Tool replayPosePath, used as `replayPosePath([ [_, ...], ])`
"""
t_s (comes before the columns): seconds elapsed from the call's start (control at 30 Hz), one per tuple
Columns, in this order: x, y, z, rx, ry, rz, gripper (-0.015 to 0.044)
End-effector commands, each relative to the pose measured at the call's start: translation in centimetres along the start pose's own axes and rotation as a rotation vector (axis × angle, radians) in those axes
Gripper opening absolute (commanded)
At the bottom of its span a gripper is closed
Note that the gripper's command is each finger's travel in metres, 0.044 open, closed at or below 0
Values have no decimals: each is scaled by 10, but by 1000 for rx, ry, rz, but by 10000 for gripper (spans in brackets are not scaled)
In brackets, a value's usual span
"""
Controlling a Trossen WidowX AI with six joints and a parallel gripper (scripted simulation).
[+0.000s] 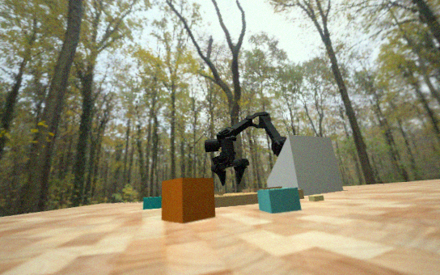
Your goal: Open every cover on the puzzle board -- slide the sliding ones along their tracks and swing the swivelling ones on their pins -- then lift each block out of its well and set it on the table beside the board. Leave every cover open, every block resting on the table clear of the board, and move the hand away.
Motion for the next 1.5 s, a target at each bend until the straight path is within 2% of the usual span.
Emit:
replayPosePath([
  [0.0,15,-1,-1,-6,-8,-2,440],
  [0.2,26,-3,0,-5,-9,-2,440],
  [0.37,26,8,0,2,-6,-5,309],
  [0.77,26,71,15,26,5,-13,0],
  [1.3,27,151,59,44,-3,-8,0],
  [1.47,26,154,62,45,-4,-8,0],
])
Point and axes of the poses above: the point midway between the two fingers, 35 mm back from their tips, its own x axis back along the fingers, its own z axis across the jaws, y = z × x, the point moved 3 cm from there along x, back along the fingers, and after that the axes turned 3 degrees about x, right-handed, at the moved point
